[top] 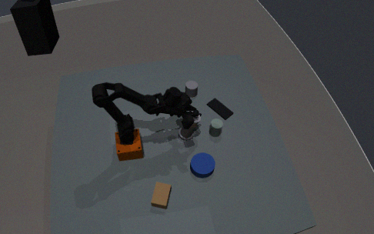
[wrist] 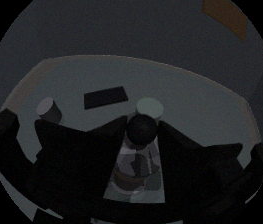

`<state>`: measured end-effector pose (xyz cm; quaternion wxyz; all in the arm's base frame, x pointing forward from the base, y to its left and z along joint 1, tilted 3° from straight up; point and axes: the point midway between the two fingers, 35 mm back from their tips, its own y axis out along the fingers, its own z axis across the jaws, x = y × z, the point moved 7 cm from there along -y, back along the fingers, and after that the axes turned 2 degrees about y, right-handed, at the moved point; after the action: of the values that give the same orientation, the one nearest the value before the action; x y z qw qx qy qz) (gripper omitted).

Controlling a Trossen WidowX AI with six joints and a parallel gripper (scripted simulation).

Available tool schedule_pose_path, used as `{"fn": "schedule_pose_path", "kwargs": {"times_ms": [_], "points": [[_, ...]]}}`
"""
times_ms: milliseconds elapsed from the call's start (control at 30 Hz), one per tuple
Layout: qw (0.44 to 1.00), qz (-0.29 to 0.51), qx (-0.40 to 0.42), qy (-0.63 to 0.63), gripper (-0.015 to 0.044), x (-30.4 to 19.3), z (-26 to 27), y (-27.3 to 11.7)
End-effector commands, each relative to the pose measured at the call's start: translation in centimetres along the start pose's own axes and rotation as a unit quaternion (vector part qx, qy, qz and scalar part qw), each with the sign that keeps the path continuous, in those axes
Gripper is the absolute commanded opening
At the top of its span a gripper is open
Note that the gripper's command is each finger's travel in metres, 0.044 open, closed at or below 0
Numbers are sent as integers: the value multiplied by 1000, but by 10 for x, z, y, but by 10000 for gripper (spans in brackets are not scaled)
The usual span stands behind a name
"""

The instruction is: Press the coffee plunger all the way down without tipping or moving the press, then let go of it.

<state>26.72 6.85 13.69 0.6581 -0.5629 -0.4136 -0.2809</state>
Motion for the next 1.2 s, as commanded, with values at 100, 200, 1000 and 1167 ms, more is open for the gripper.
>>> {"fn": "schedule_pose_path", "kwargs": {"times_ms": [100, 200, 1000, 1167], "points": [[1000, 0, 0, 0, 123, 0, 0, 0], [1000, 0, 0, 0, 123, 0, 0, 0], [1000, 5, -1, -1, 440, 27, 2, -34], [1000, 11, -2, -3, 440, 45, 3, -79]]}}
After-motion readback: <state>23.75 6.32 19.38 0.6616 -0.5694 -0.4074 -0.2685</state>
